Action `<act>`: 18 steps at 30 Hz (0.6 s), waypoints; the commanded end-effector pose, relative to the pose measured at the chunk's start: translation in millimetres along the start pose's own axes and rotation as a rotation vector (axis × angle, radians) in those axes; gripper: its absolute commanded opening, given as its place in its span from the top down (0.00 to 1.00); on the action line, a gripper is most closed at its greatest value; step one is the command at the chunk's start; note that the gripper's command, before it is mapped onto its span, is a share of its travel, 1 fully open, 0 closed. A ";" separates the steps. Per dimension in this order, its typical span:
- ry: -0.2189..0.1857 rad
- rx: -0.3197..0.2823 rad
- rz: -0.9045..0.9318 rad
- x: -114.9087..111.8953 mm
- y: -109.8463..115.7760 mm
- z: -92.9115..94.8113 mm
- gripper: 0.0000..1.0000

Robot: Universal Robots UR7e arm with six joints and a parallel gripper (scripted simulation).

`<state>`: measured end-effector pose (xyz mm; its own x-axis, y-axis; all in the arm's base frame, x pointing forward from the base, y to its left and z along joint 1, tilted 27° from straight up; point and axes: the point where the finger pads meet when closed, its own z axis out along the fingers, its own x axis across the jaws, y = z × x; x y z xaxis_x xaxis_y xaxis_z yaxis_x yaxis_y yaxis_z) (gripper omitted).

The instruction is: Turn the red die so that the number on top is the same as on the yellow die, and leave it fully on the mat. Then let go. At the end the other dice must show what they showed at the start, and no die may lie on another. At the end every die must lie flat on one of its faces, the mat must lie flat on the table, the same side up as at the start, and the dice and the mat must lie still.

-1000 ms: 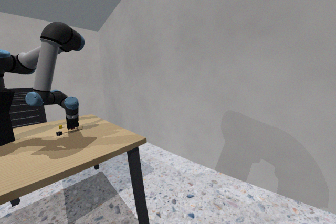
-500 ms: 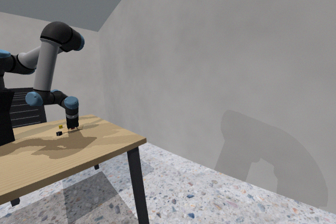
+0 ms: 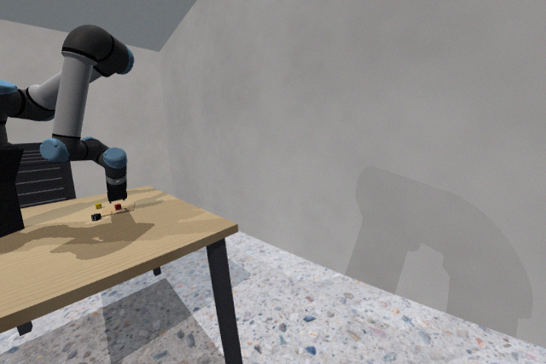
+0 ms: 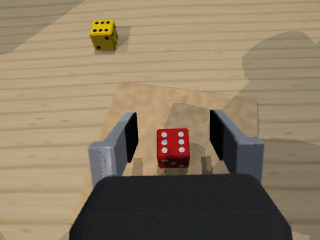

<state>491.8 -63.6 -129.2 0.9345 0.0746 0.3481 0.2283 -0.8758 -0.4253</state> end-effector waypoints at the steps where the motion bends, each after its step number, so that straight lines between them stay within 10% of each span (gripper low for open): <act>1: 0.000 0.001 0.001 -0.2 -15.8 -16.4 0.00; 18: -0.001 -0.004 0.000 -0.3 -24.0 -24.2 0.00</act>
<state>480.7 -54.6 -100.3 0.9343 0.0753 0.3485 0.2293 -0.8755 -0.4254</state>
